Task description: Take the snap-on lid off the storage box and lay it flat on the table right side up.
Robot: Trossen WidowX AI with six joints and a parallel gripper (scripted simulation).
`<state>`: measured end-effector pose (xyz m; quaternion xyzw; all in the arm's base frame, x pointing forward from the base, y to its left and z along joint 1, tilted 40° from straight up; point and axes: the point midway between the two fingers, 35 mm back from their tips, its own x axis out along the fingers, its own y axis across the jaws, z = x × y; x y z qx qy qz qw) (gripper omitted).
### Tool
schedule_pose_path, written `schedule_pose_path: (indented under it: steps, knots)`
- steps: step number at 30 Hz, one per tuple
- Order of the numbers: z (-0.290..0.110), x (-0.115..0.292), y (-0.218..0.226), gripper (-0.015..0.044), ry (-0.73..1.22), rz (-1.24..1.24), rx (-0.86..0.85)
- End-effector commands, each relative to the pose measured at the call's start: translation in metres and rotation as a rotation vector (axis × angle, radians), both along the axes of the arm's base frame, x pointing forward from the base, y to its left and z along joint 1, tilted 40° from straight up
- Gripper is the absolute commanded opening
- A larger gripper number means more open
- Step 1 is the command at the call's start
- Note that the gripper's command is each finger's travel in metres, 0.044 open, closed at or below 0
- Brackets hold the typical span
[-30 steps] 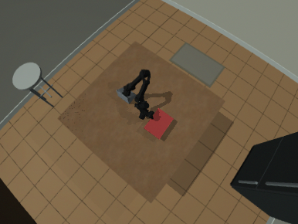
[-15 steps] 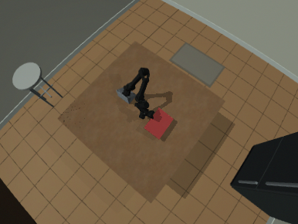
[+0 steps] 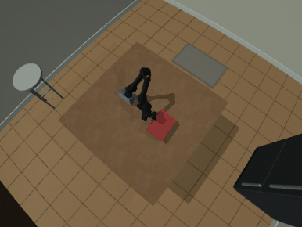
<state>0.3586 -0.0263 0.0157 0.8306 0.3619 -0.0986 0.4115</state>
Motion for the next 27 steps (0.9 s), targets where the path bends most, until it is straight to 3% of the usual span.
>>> schedule_pose_path:
  steps: [1,27]
  knots:
    - [0.006,0.003,-0.004,0.0000,-0.009,0.001,-0.003]
    - [0.032,0.011,-0.025,0.0000,-0.009,0.001,-0.004]
